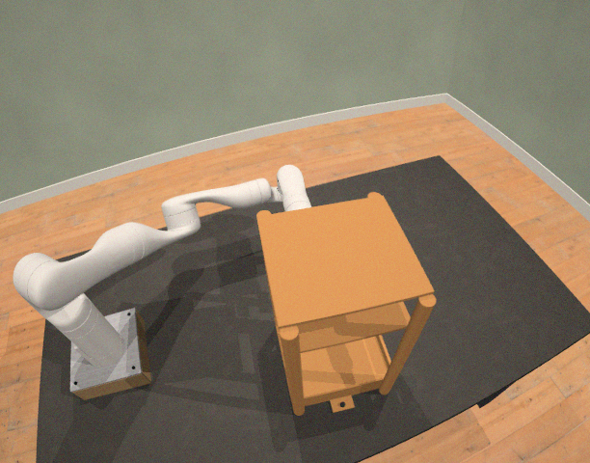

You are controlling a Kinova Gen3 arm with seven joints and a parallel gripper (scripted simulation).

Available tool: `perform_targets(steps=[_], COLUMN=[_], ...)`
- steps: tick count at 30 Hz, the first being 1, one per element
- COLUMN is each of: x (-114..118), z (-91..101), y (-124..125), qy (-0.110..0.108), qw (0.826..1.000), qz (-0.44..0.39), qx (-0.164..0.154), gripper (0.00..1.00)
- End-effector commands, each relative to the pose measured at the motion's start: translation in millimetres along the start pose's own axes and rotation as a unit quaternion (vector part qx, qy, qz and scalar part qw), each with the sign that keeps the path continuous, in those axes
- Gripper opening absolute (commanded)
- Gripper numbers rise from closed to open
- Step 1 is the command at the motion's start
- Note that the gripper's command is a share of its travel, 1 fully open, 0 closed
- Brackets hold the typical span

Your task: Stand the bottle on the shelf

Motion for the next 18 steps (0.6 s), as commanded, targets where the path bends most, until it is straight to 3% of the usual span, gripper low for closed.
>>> perform_targets(steps=[1, 18], x=[-0.3, 0.2], z=[0.5, 8.4], y=[-3.6, -3.2], qy=[0.003, 0.002], qw=[1.0, 1.0], qz=[-0.006, -0.006], qx=[-0.001, -0.001], gripper=[1.0, 1.0])
Point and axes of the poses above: the point where the finger pads meet when closed, its own z axis back along the fingers, its own x axis across the jaws, y = z × x, the point moved 1 cm from there along z, back along the fingers, and after that the axes turned 6 degrees about -z, right-handed, at the moved point
